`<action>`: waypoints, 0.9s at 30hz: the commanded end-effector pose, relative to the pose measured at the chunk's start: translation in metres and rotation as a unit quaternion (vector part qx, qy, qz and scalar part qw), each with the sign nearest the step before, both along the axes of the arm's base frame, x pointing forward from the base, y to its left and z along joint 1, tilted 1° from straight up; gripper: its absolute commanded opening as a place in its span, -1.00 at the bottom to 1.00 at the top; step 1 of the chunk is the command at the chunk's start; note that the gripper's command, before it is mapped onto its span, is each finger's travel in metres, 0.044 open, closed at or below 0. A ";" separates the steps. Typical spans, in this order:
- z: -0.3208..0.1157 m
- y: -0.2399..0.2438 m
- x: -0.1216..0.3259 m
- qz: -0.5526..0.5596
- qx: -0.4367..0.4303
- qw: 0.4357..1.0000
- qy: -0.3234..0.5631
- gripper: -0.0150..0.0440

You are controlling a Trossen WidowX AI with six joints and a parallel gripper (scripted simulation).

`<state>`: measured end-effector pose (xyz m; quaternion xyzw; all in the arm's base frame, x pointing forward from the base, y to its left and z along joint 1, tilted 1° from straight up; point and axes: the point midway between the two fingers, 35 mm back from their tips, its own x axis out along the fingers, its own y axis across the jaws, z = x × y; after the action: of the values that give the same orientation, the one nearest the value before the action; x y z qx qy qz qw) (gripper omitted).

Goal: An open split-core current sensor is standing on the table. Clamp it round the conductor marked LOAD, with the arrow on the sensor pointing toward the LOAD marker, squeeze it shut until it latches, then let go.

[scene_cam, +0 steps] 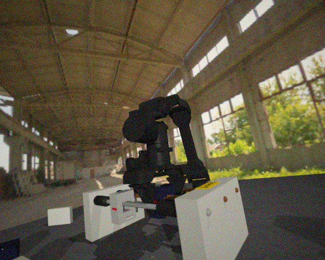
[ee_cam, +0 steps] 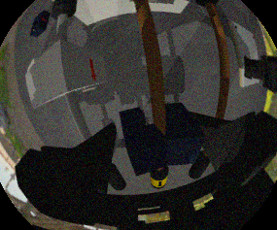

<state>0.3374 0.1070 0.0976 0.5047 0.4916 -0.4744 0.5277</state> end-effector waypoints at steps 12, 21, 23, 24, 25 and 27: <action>-0.003 0.000 0.000 0.000 0.000 1.000 0.001 0.80; -0.003 0.000 0.000 0.000 0.000 1.000 0.001 0.59; -0.003 0.000 0.000 0.000 0.000 1.000 0.001 0.55; -0.003 0.000 0.000 0.000 0.000 1.000 0.001 0.53; -0.003 0.000 0.000 0.000 0.000 1.000 0.001 0.50; -0.003 0.000 0.000 0.000 0.000 1.000 0.001 0.39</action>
<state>0.3370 0.1068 0.0946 0.5036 0.4923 -0.4756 0.5272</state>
